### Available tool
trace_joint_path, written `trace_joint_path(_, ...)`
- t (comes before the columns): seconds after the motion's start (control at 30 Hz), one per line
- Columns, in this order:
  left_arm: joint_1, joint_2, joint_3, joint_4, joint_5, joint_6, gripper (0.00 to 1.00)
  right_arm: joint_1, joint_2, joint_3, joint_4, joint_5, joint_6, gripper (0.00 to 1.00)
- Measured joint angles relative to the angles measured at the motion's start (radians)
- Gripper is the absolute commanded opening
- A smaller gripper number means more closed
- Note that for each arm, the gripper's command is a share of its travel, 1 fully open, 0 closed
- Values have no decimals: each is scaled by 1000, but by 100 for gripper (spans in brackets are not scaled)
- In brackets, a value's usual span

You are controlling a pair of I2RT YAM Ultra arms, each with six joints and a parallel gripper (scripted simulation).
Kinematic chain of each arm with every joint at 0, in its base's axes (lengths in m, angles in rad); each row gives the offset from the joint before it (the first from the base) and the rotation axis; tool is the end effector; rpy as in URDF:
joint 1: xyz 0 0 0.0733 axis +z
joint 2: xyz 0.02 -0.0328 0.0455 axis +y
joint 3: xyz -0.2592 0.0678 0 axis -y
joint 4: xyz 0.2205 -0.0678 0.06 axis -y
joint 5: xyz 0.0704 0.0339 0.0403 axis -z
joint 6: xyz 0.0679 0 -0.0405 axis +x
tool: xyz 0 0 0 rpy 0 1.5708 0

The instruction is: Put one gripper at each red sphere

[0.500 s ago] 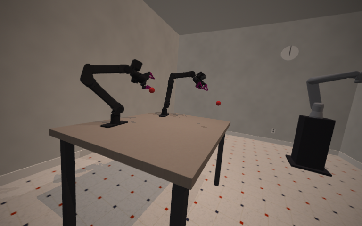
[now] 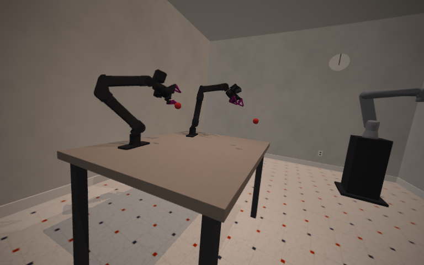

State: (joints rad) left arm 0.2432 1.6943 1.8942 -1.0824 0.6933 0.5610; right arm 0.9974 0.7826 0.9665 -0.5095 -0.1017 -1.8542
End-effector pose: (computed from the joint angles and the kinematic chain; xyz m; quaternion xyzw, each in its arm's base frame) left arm 0.3342 0.0393 0.3838 0.2533 0.8561 -0.1701 0.4172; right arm 0.0869 0.1494 0.3566 -0.8071 0.0879 -0.2044 0.5469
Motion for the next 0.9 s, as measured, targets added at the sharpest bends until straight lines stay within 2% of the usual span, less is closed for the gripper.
trace_joint_path(0.47,-15,5,0,-2,-26,-10,100,-23,0,0,0,-1,27,100)
trace_joint_path(0.7,-73,57,0,14,-66,-43,100,-84,0,0,-9,-8,120,100)
trace_joint_path(0.9,-152,119,29,50,-132,-100,100,-186,0,0,-27,-18,273,100)
